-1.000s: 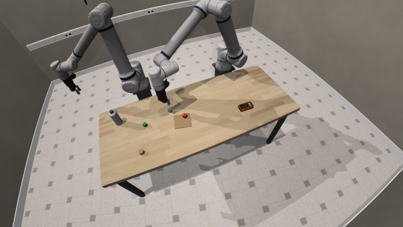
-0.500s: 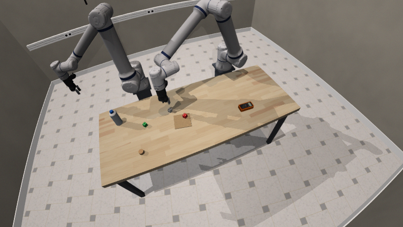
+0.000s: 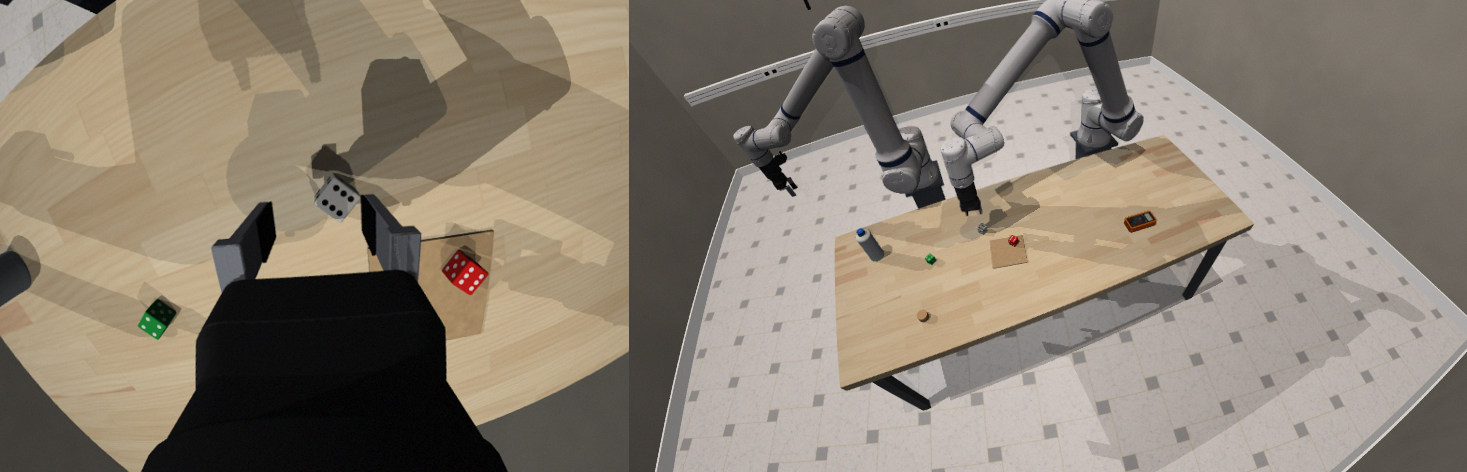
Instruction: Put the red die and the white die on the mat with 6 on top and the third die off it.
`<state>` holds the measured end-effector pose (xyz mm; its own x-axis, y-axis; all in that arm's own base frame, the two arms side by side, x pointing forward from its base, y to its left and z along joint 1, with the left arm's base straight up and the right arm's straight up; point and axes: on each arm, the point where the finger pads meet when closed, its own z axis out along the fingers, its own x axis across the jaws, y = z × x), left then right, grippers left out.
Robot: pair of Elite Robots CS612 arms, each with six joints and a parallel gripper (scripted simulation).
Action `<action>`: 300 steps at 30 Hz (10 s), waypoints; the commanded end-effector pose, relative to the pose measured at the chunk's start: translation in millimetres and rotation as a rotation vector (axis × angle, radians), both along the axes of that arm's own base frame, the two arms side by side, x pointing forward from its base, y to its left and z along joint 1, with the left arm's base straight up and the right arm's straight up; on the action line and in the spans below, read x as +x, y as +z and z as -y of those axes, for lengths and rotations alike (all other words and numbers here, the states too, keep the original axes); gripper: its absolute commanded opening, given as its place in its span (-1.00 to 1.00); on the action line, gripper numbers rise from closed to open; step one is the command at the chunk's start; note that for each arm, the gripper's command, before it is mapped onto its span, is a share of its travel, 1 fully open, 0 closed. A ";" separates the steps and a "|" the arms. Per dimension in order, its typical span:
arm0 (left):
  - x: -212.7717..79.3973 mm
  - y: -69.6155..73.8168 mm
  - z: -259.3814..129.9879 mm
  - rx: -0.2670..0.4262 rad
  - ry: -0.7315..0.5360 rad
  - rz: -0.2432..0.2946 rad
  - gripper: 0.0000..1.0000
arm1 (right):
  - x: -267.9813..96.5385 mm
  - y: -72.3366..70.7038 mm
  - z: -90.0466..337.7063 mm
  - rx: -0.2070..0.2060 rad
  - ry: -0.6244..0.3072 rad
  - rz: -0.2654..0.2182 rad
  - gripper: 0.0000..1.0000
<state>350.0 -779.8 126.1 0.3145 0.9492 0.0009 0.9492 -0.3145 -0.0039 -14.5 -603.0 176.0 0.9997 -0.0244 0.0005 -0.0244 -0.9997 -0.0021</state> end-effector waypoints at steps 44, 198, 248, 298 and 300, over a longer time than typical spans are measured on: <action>1.7 -11.6 5.1 0.001 1.576 0.004 1.00 | -0.2 1.0 0.8 -0.002 0.000 -0.001 1.00; 15.0 -70.6 -11.7 0.003 2.427 0.004 0.74 | -0.2 1.0 0.8 -0.002 0.000 -0.001 1.00; 15.0 -106.6 -11.5 0.003 2.427 0.004 0.74 | -0.2 1.0 0.8 -0.002 0.000 -0.001 1.00; 15.0 -106.2 -11.5 0.003 2.427 0.004 0.14 | -0.2 1.0 0.8 -0.002 0.000 -0.001 1.00; 15.0 -103.3 -11.5 0.003 2.427 0.004 0.14 | -0.2 1.0 0.8 -0.002 0.000 -0.001 1.00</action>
<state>364.8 -767.2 18.3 -0.8599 -0.5105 -0.0008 -0.5105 0.8599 0.0027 -14.5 -603.0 176.0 0.9997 -0.0244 0.0005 -0.0244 -0.9997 -0.0021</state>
